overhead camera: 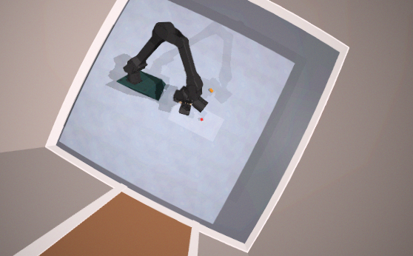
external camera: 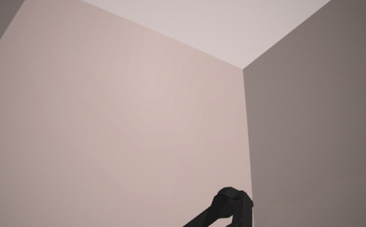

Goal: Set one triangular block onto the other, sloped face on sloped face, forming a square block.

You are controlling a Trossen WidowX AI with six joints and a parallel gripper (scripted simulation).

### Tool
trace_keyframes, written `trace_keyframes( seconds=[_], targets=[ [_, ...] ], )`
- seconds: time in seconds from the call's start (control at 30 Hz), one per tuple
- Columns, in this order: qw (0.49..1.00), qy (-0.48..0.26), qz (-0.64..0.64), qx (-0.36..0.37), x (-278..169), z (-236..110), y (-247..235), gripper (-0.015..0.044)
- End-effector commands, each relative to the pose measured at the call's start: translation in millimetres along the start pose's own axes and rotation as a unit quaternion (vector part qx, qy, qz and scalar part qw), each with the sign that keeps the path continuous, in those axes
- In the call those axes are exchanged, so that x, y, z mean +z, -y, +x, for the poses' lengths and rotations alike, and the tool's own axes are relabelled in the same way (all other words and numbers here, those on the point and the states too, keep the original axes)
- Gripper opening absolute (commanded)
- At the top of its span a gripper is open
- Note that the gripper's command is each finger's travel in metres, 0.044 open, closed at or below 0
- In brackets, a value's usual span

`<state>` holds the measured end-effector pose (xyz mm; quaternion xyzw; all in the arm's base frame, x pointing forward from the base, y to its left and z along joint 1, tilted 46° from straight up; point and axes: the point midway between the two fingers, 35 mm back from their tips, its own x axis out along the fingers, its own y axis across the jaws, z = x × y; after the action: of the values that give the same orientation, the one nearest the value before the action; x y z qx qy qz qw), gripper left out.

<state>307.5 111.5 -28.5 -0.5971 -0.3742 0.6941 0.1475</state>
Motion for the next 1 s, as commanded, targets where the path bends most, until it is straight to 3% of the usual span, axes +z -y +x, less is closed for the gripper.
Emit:
trace_keyframes(
  seconds=[0.0, 0.97],
  targets=[
    [1.0, 0.0, 0.001, 0.003, 1, 1, 0, 0.0],
    [1.0, 0.0, 0.0, 0.005, 5, 20, 0, 0.0]
  ],
)
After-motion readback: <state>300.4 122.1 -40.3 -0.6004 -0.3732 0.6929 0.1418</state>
